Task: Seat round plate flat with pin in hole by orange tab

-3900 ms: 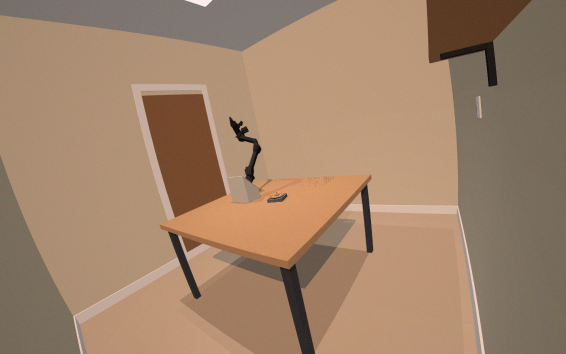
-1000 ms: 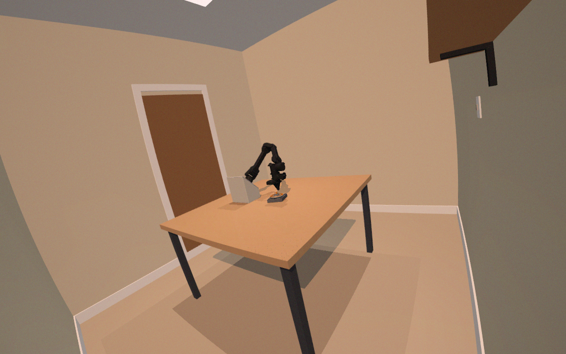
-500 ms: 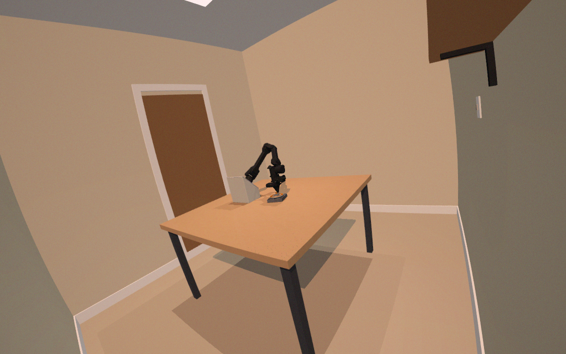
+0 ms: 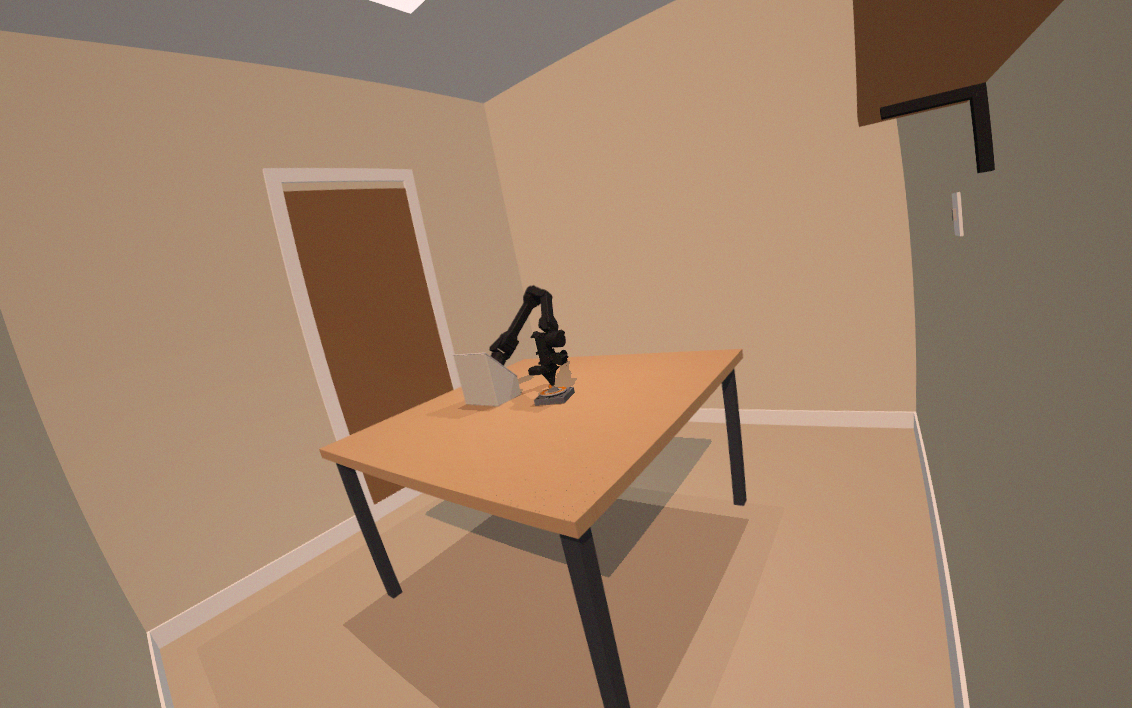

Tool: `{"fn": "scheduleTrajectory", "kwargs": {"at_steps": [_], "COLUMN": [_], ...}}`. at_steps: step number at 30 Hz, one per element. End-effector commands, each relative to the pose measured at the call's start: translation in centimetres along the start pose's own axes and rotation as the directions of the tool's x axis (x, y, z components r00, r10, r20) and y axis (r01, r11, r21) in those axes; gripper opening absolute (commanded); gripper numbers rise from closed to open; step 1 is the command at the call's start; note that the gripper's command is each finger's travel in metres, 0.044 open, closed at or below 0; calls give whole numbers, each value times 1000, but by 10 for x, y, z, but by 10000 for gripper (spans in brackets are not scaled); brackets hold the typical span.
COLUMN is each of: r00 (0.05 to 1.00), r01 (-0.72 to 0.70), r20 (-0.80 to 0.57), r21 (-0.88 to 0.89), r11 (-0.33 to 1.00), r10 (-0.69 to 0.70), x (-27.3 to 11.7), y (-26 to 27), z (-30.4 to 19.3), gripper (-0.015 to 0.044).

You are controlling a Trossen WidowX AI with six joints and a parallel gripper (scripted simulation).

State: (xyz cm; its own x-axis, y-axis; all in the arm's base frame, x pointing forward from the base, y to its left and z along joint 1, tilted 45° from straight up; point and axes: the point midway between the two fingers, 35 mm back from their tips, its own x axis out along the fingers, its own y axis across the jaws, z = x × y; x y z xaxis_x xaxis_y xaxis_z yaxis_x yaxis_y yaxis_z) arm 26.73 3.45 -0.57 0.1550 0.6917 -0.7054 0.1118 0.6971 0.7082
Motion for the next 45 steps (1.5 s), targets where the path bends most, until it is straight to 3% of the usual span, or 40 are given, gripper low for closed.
{"fn": "scheduleTrajectory", "kwargs": {"at_steps": [1,45], "r00": [1000,1000], "r01": [4,6], "r20": [-14,-14], "r21": [5,5], "r11": [1000,1000], "r10": [-4,-6], "x": [2,1], "y": [-4,-51], "z": [-8,-18], "gripper": [0,0]}}
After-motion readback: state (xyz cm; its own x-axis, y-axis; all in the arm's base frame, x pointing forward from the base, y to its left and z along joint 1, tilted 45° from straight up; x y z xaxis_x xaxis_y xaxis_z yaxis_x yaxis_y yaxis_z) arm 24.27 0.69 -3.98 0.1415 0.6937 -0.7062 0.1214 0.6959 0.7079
